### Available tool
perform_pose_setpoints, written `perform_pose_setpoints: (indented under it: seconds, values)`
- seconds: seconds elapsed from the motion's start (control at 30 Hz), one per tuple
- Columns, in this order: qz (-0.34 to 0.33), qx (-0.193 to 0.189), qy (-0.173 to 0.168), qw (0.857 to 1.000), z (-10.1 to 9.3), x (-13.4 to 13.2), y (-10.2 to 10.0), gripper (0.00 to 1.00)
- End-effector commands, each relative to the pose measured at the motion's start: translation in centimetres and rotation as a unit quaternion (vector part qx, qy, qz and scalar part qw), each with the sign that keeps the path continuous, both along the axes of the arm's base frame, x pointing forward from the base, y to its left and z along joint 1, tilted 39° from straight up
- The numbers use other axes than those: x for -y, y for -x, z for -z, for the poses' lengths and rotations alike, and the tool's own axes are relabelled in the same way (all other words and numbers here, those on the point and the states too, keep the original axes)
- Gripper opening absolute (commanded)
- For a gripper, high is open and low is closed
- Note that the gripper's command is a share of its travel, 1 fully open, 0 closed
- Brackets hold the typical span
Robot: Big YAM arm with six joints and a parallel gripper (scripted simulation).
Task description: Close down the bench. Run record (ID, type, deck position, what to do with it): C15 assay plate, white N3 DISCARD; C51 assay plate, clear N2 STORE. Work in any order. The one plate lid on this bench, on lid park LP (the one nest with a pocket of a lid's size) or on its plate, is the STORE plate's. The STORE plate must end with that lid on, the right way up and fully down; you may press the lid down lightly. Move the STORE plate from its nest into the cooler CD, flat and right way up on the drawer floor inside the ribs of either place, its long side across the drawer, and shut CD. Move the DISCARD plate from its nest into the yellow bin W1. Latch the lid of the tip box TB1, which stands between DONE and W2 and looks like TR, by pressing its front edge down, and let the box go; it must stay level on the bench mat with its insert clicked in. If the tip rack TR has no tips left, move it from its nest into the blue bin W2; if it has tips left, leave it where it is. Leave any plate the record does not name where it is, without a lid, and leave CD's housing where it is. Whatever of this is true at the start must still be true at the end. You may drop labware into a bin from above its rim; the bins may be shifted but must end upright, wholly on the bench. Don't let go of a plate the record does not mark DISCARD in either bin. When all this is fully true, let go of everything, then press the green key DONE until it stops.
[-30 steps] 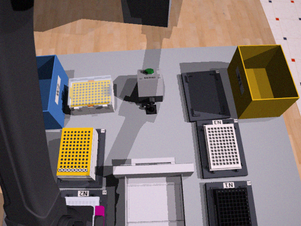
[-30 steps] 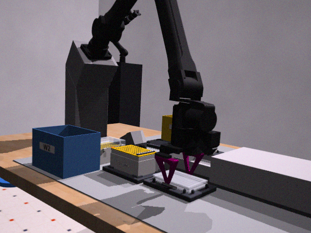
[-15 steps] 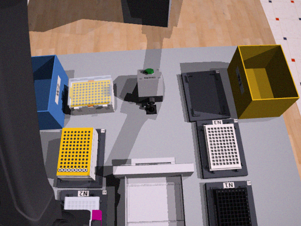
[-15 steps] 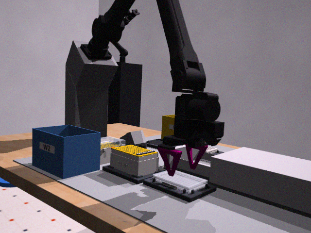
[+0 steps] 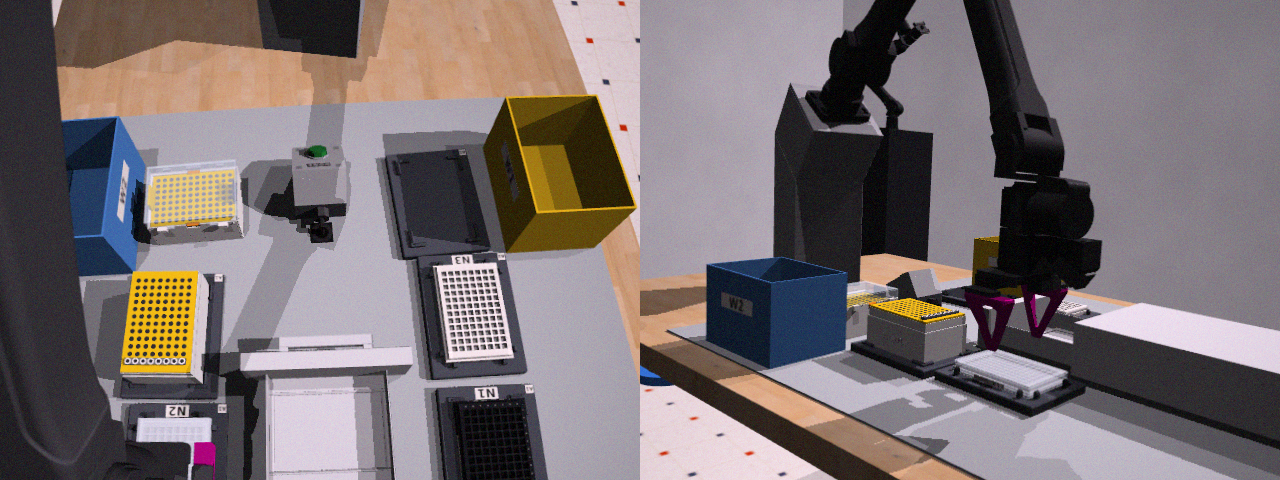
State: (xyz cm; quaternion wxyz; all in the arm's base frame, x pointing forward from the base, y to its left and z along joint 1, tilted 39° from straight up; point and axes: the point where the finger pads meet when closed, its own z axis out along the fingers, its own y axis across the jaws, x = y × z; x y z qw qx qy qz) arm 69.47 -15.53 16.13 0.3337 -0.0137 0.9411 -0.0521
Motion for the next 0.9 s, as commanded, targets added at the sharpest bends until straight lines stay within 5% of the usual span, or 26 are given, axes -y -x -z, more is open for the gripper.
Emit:
perform_pose_setpoints:
  seconds: [0.0, 0.87]
  values:
    - [0.004, 0.014, 0.004, 1.000, -2.9, 0.6, 1.0, 1.00]
    - [0.001, 0.014, 0.006, 1.000, -5.3, 0.4, 3.1, 1.00]
